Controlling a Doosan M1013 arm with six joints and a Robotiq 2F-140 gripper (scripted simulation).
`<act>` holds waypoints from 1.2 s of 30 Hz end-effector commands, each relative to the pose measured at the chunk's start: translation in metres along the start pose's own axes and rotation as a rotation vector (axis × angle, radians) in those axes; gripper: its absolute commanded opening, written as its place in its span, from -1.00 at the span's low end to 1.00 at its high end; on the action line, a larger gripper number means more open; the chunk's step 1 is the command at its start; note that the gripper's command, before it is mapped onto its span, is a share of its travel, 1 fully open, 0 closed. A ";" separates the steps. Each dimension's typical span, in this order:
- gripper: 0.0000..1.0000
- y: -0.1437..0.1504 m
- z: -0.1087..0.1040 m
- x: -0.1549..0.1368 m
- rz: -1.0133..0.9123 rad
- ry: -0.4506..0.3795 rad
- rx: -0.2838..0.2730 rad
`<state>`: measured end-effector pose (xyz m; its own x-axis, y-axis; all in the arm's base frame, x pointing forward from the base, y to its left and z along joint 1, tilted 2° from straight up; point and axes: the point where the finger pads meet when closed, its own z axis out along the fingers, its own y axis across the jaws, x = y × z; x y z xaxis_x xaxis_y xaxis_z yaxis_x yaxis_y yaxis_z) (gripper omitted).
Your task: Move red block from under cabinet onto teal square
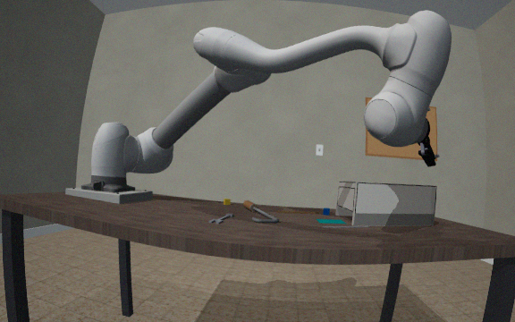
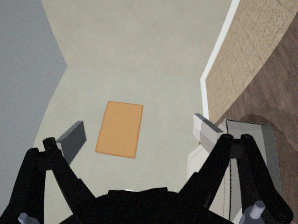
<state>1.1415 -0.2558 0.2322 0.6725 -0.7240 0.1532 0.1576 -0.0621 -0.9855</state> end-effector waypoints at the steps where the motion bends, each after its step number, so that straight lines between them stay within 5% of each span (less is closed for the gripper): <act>1: 1.00 0.000 0.000 0.000 0.000 0.000 0.000; 17: 1.00 0.000 0.000 0.000 0.000 0.000 0.000; 18: -1.00 0.000 0.000 0.000 -0.001 0.000 0.000; 23: -1.00 0.001 0.028 -0.046 -0.050 -0.077 -0.068; 29: -1.00 0.006 0.061 -0.145 -0.256 -0.371 -0.281; 32: -1.00 0.005 0.076 -0.186 -0.258 -0.374 -0.284; 34: -1.00 0.005 0.076 -0.186 -0.258 -0.374 -0.284; 36: -1.00 0.006 0.080 -0.239 -0.398 -0.557 -0.387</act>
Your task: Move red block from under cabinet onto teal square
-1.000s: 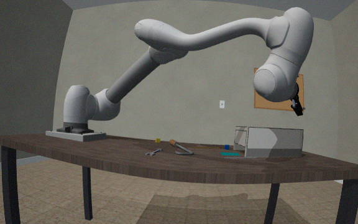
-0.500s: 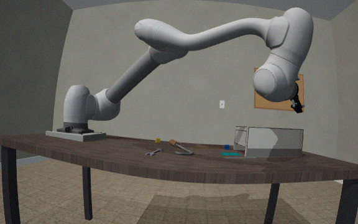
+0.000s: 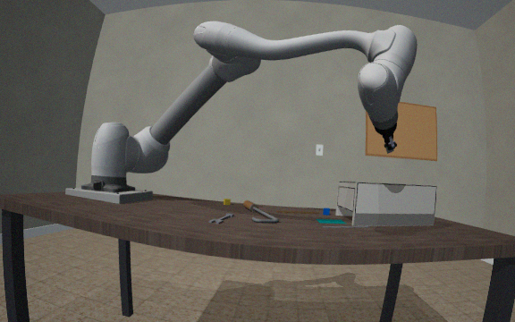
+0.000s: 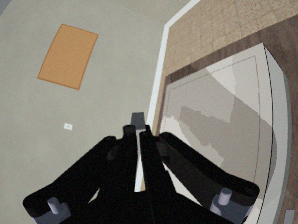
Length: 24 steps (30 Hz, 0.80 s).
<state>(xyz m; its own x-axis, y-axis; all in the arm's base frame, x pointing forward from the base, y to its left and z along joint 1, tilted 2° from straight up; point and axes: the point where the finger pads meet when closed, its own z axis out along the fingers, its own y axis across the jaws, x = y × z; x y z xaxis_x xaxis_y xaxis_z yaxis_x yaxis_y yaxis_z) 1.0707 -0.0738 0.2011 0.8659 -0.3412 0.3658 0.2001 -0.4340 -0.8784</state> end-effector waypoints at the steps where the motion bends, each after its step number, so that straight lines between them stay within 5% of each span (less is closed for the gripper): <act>1: -1.00 -0.025 0.033 -0.057 -0.126 -0.153 -0.106; 3: -1.00 -0.036 0.047 -0.081 -0.126 -0.153 -0.106; 4: -1.00 -0.040 0.049 -0.096 -0.211 -0.250 -0.159; 7: -1.00 -0.055 0.068 -0.137 -0.211 -0.250 -0.159; 10: -1.00 -0.067 0.071 -0.184 -0.393 -0.447 -0.252; 13: -1.00 -0.080 0.081 -0.227 -0.399 -0.453 -0.255; 15: -1.00 -0.080 0.081 -0.227 -0.399 -0.453 -0.255; 17: -1.00 -0.092 0.075 -0.278 -0.574 -0.630 -0.321; 24: -1.00 -0.114 0.052 -0.383 -0.806 -0.849 -0.394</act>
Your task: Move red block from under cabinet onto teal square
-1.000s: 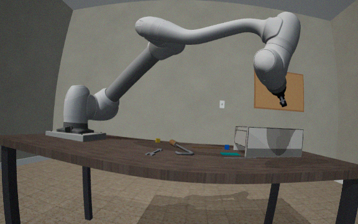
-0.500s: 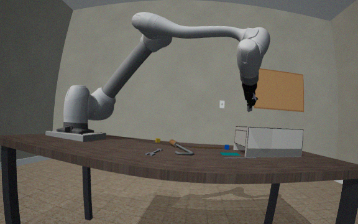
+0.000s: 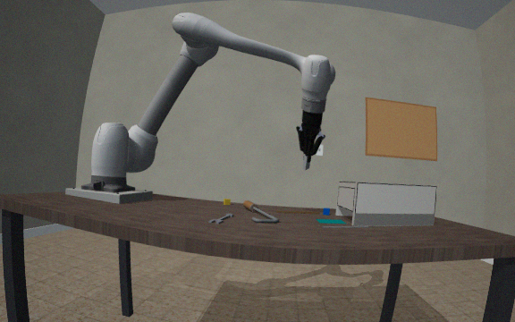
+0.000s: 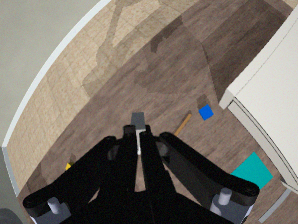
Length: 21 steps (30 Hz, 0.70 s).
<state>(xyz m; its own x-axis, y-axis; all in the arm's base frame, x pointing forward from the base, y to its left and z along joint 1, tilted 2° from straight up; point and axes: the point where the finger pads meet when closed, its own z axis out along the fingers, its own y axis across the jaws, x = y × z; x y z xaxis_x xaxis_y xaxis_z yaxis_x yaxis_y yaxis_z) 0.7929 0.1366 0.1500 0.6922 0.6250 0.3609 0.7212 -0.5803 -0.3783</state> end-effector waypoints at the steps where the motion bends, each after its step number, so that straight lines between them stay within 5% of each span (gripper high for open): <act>1: -1.00 -0.054 0.012 -0.042 -0.200 -0.171 -0.094; 5: -1.00 -0.098 0.013 -0.088 -0.370 -0.305 -0.144; 8: -1.00 -0.109 0.014 -0.098 -0.378 -0.311 -0.147; 13: -1.00 -0.144 0.000 -0.150 -0.639 -0.505 -0.215; 21: -1.00 -0.148 -0.003 -0.156 -0.674 -0.530 -0.224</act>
